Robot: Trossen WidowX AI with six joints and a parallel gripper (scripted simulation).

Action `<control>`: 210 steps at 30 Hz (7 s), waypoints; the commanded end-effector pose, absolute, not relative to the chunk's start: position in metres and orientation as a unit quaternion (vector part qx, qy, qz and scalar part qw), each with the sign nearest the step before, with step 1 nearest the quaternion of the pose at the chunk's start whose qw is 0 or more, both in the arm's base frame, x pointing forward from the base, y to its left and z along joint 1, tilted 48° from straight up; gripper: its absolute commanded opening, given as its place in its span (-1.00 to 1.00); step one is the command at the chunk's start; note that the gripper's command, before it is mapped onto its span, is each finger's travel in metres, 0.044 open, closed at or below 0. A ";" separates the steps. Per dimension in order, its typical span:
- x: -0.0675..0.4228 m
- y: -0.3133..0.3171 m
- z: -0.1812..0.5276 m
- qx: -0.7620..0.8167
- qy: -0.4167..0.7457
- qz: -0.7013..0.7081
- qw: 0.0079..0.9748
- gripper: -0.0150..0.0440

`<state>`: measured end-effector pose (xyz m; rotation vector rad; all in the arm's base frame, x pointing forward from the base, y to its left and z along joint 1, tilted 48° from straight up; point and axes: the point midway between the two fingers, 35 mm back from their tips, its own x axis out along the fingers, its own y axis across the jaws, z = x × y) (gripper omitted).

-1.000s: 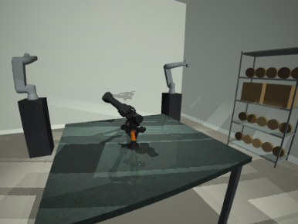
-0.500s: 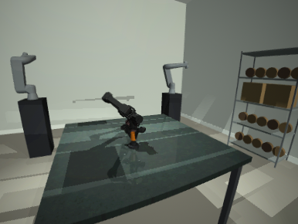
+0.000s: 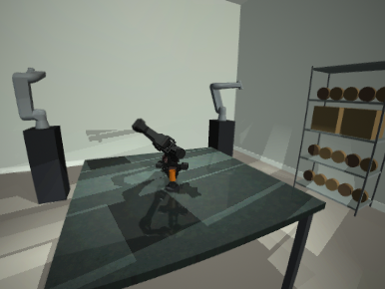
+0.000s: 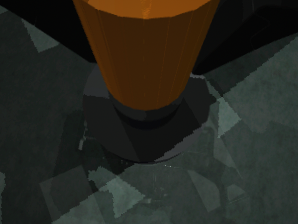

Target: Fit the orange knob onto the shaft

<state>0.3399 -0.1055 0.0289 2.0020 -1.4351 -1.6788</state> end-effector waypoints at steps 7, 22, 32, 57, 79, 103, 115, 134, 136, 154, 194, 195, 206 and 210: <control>0.341 -0.106 0.030 0.671 -0.474 -0.564 0.087 -0.49; 0.341 -0.103 0.030 0.671 -0.474 -0.564 0.087 -0.49; 0.343 -0.104 0.030 0.658 -0.412 -0.610 0.156 -0.49; 0.341 -0.107 0.026 0.658 -0.412 -0.610 0.156 -0.49; 0.343 -0.105 0.030 0.638 -0.346 -0.650 0.224 -0.49; 0.340 -0.103 0.030 0.648 -0.375 -0.634 0.195 -0.49; 0.342 -0.105 0.030 0.673 -0.589 -0.442 -0.067 -0.49; 0.341 -0.104 0.031 0.504 -0.737 -0.010 -0.452 -0.49; 0.340 -0.103 0.031 0.471 -0.735 0.041 -0.485 -0.49; 0.340 -0.104 0.028 0.224 -0.650 0.346 -0.638 -0.49; 0.340 -0.105 0.030 0.224 -0.650 0.346 -0.638 -0.49; 0.340 -0.105 0.030 0.224 -0.650 0.346 -0.638 -0.49; 0.339 -0.107 0.028 0.224 -0.650 0.346 -0.638 -0.49; 0.339 -0.107 0.028 0.224 -0.650 0.346 -0.638 -0.49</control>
